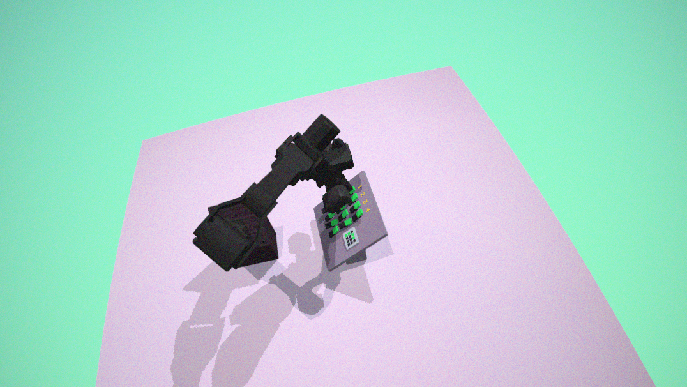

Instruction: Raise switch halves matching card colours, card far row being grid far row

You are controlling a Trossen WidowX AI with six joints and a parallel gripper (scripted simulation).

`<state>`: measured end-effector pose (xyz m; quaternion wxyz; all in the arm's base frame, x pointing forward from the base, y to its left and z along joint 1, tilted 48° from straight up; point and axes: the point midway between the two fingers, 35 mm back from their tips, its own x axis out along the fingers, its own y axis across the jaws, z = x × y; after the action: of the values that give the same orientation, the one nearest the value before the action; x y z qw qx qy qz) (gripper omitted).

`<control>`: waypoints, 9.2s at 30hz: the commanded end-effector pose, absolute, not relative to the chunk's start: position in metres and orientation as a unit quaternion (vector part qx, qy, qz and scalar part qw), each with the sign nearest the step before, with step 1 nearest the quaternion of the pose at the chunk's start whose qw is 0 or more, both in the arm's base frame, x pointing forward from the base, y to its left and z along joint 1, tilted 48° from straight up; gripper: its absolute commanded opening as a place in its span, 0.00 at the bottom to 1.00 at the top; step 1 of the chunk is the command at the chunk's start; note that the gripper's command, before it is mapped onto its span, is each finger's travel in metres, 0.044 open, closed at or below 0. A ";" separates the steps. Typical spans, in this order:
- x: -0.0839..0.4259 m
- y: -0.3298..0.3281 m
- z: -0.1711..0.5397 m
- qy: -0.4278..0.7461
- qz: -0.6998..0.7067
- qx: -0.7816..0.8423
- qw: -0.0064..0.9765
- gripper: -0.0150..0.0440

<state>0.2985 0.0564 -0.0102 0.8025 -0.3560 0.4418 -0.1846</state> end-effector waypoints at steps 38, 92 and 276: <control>0.301 0.053 -0.014 0.444 -0.182 -0.356 0.802 0.25; 0.300 0.005 0.044 0.444 -0.183 -0.358 0.801 0.25; 0.241 0.051 0.015 0.440 -0.177 -0.357 0.805 0.25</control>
<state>0.2534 0.0321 -0.0028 0.7983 -0.3574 0.4504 -0.1792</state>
